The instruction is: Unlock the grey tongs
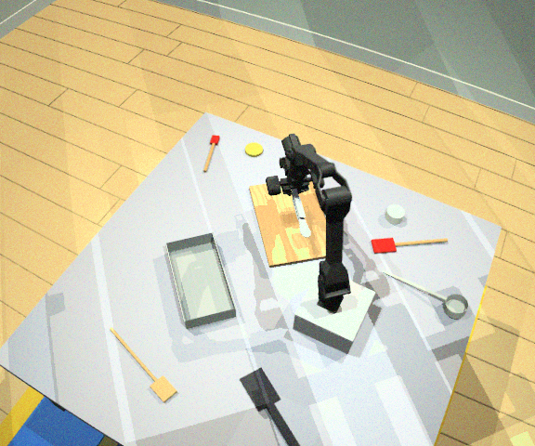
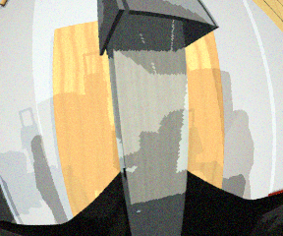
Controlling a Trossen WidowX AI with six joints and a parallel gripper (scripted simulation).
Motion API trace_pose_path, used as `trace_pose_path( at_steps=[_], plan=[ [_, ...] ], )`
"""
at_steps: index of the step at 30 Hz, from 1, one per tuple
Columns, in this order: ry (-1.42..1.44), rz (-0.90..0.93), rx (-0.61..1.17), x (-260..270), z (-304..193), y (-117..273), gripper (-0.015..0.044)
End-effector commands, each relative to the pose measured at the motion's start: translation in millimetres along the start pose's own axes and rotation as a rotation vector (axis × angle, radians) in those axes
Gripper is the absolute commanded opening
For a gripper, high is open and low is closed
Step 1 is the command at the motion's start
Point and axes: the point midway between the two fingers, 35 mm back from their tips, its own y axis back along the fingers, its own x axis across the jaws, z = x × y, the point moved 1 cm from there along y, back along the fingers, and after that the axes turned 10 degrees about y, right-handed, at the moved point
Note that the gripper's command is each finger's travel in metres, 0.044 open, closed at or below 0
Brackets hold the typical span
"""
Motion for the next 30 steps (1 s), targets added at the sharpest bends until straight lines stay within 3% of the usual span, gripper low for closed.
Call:
trace_pose_path(
  at_steps=[1,30],
  plan=[
    [0.005,-0.019,-0.083,-0.7,3.4,6.0,-0.015],
    [0.009,-0.113,-0.606,1.4,-1.7,42.3,-0.015]
  ],
)
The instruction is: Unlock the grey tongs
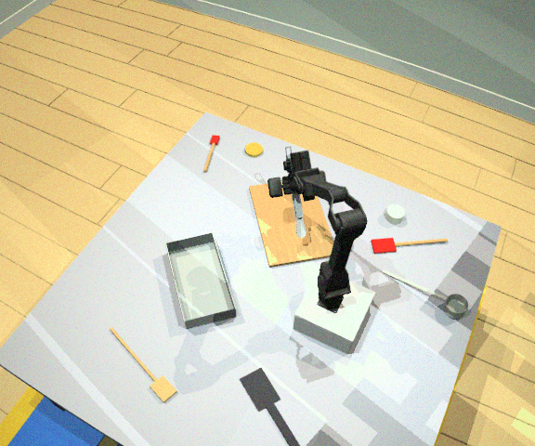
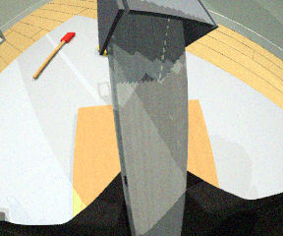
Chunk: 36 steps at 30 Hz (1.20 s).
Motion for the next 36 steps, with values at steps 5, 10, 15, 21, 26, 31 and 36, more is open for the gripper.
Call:
trace_pose_path(
  at_steps=[5,10,15,21,26,31,36],
  plan=[
    [0.002,-0.033,-0.158,-1.8,4.6,18.0,-0.015],
    [-0.001,-0.05,-0.248,-2.2,3.9,29.2,-0.015],
    [-0.005,-0.067,-0.338,-2.7,2.1,41.5,-0.015],
    [-0.009,-0.085,-0.43,-3.1,-0.9,55.2,-0.015],
    [-0.01,-0.086,-0.437,-3.1,-1.1,56.3,-0.015],
    [-0.01,-0.086,-0.437,-3.1,-1.1,56.3,-0.015],
    [-0.01,-0.086,-0.437,-3.1,-1.1,56.3,-0.015]
  ],
)
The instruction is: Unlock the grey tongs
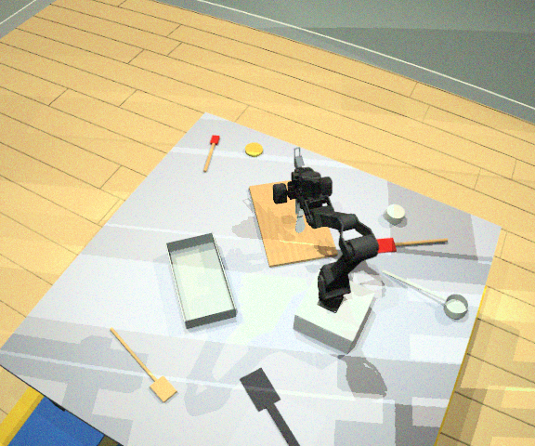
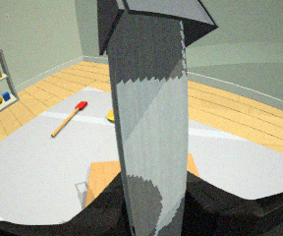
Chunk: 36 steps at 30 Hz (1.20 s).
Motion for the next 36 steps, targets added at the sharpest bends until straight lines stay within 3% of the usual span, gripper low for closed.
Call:
trace_pose_path(
  at_steps=[1,26,36],
  plan=[
    [0.004,-0.006,-0.012,-1.1,2.9,0.7,-0.015],
    [0.004,-0.006,-0.009,-1.0,2.8,0.3,-0.015],
    [0.01,0.018,0.117,1.1,-1.2,-18.2,-0.015]
  ],
)
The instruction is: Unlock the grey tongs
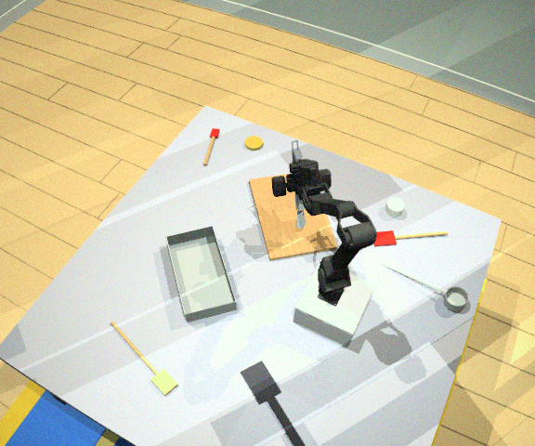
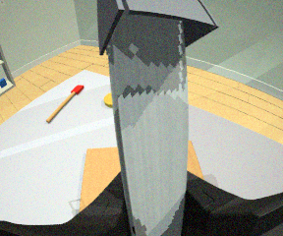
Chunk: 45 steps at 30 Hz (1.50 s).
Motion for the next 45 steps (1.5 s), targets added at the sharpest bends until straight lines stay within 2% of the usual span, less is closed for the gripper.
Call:
trace_pose_path(
  at_steps=[1,23,45],
  plan=[
    [0.001,0.009,0.037,-0.3,6.5,-7.7,-0.015],
    [0.009,0.074,0.376,3.5,-6.6,-43.8,-0.015],
    [0.007,0.134,0.717,5.8,-22.8,-60.0,-0.015]
  ],
)
